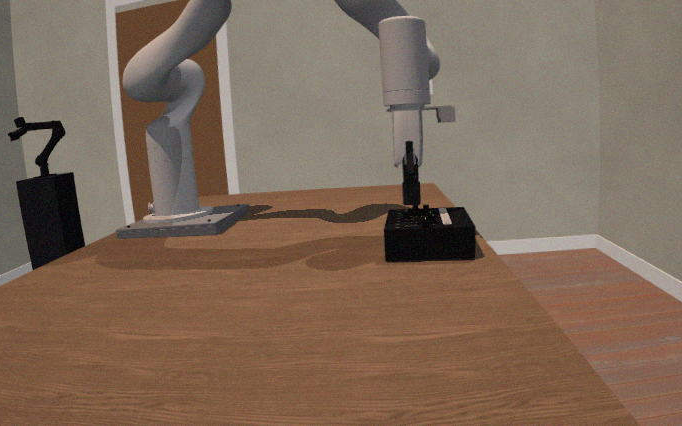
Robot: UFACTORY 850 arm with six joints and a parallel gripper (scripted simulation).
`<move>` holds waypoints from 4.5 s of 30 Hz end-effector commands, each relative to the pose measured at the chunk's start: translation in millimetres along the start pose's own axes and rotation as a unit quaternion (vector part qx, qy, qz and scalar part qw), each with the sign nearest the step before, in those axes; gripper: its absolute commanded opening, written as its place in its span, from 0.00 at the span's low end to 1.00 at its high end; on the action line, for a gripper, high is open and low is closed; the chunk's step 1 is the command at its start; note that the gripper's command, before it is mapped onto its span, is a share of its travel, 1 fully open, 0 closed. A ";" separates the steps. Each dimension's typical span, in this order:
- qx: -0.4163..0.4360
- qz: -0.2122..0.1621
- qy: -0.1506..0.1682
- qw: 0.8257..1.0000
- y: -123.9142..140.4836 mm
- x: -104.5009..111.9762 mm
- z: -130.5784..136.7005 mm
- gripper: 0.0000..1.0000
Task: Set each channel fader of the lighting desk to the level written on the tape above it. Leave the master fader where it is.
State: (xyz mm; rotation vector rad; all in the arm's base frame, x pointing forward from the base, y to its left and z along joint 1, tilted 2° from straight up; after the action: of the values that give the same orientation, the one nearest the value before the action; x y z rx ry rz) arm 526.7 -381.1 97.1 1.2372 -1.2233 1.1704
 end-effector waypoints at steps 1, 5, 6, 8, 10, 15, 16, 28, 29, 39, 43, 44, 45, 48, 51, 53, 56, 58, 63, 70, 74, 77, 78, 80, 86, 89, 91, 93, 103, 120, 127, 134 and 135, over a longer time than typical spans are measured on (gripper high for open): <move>0.000 0.001 0.001 1.000 -0.7 0.0 0.5 0.00; 0.000 0.001 0.001 1.000 -0.7 -1.7 0.5 0.00; 0.000 0.001 0.001 1.000 -0.7 -1.7 0.5 0.00; 0.000 0.001 0.001 1.000 -0.7 -3.1 0.5 0.00; 0.000 0.001 0.001 1.000 -0.7 -4.6 0.5 0.00; 0.000 0.001 0.001 1.000 -0.7 -8.1 0.5 0.00; 0.000 0.001 0.001 1.000 -0.7 -8.6 0.5 0.00; 0.000 0.001 0.001 1.000 -0.7 -10.6 0.5 0.00; 0.000 0.001 0.001 1.000 -0.7 -10.6 0.5 0.00; 0.000 0.001 0.001 1.000 -0.9 -10.6 0.5 0.00; 0.000 0.001 0.001 1.000 -1.3 -10.6 0.7 0.00; 0.000 0.001 0.001 1.000 -1.6 -10.6 0.7 0.00; 0.000 0.001 0.001 1.000 -1.8 -10.6 0.8 0.00; 0.000 0.001 0.001 1.000 -2.9 -10.6 1.1 0.00; 0.000 0.001 0.001 1.000 -4.3 -10.6 1.5 0.00; 0.000 0.001 0.001 1.000 -5.4 -10.5 1.8 0.00; 0.000 0.001 0.001 1.000 -6.5 -10.5 2.1 0.00; 0.000 0.001 0.001 1.000 -7.1 -10.5 2.2 0.00; 0.000 0.001 0.001 1.000 -10.1 -10.5 3.0 0.00; 0.000 0.001 0.001 1.000 -13.5 -10.5 3.9 0.00; 0.000 0.001 0.001 1.000 -14.1 -10.5 4.1 0.00; 0.000 0.001 0.001 1.000 -14.8 -10.5 4.3 0.00; 0.000 0.001 0.001 1.000 -14.9 -10.5 4.3 0.00; 0.000 0.001 0.001 1.000 -15.1 -10.5 4.4 0.00; 0.000 0.001 0.001 1.000 -15.2 -10.5 4.4 0.00; 0.000 0.001 0.001 1.000 -15.2 -10.5 4.4 0.00; 0.000 0.001 0.001 1.000 -15.2 -10.5 4.4 0.00; 0.000 0.001 0.001 1.000 -15.2 -10.5 4.4 0.00; 0.000 0.001 0.001 1.000 -14.4 -10.5 4.2 0.00; 0.000 0.001 0.001 1.000 -9.4 -10.3 2.8 0.00; 0.000 0.001 0.001 1.000 -9.4 -4.6 2.8 0.00; 0.000 0.001 0.001 1.000 -9.4 15.2 2.8 0.00; 0.000 0.001 0.001 1.000 -9.4 18.1 2.8 0.00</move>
State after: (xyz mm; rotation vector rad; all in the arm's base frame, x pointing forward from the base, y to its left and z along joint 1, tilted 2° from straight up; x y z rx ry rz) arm 535.6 -383.8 104.3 1.2371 -1.2233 1.1705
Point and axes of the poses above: the point where the finger pads meet when closed, its own x axis back along the fingers, its own z axis across the jaws, y = z × x, the point moved 5 cm from there along x, back along the fingers, and after that the axes turned 15 degrees about x, right-handed, at the moved point
